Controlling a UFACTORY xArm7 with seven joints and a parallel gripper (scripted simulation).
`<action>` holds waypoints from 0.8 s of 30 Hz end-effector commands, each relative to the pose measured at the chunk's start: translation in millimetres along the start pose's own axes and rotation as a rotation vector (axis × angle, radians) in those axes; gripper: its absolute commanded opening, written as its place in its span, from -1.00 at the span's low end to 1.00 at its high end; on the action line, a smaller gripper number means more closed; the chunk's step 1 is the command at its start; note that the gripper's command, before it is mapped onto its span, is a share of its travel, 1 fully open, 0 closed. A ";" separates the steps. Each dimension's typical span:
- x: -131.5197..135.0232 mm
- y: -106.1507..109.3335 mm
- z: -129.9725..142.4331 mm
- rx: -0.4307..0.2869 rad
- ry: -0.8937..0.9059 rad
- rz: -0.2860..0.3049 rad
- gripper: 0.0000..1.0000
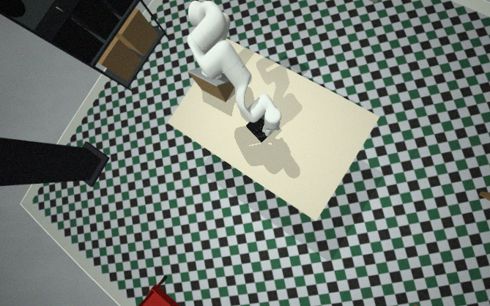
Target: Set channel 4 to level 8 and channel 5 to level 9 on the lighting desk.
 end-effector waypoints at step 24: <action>0.2 2.3 -5.7 -0.005 0.000 -0.002 -1.00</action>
Point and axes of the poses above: the point where the finger pads meet when closed, its own y axis back along the fingers, its own x axis across the jaws, z = x × y, the point moved 1 cm from there along y, back along the fingers, and after that the axes turned 7 degrees about y, right-handed, at the moved point
